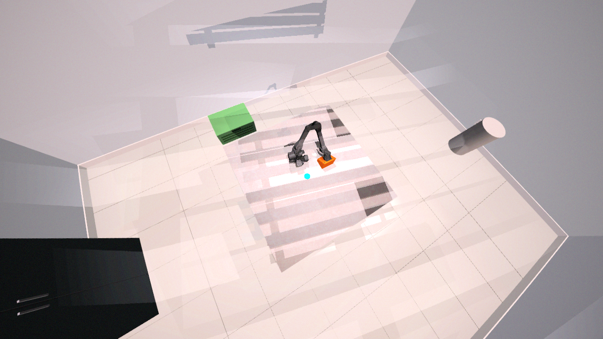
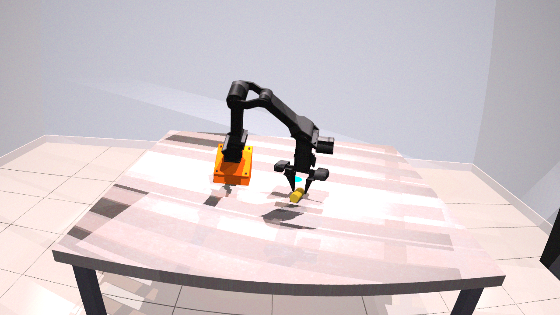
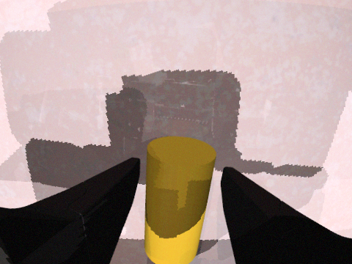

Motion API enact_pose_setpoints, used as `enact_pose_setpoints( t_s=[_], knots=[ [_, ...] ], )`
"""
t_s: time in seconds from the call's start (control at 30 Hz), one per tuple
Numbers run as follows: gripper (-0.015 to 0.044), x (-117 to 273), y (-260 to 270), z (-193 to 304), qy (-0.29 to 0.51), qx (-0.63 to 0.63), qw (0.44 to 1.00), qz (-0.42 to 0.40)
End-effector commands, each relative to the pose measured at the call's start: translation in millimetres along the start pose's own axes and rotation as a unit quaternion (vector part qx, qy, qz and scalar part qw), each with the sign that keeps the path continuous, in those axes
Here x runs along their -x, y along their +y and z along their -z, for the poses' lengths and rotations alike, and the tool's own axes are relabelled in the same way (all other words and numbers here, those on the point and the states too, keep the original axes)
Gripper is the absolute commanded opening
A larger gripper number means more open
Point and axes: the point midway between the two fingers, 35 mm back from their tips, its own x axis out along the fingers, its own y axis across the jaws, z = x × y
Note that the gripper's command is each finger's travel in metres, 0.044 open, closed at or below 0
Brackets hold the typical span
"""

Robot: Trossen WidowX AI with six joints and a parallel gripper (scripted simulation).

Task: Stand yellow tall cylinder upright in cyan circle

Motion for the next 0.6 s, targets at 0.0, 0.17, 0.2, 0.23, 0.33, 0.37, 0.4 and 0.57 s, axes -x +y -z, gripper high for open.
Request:
enact_pose_setpoints(
  t_s=[0.0, 0.17, 0.2, 0.23, 0.33, 0.37, 0.4, 0.57],
  knots=[
    [0.0126, -1.2, 0.7, 0.5, 0.002, 0.003, 1.0, 0.0],
    [0.0105, -0.7, 0.6, 0.4, 0.002, 0.003, 1.0, 0.0],
    [0.0105, 0.8, 0.3, 0.1, 0.001, 0.003, 1.0, 0.0],
    [0.0105, 3.2, -0.1, -0.3, 0.001, 0.003, 1.0, 0.0],
    [0.0105, 12.2, -1.6, -1.6, 0.0, 0.003, 1.0, -0.001],
    [0.0105, 15.2, -2.0, -1.9, -0.001, 0.003, 1.0, -0.001],
    [0.0105, 18.3, -2.4, -2.3, -0.001, 0.003, 1.0, -0.001],
    [0.0105, 33.7, -3.8, -3.7, -0.002, 0.003, 1.0, -0.001]
  ],
)
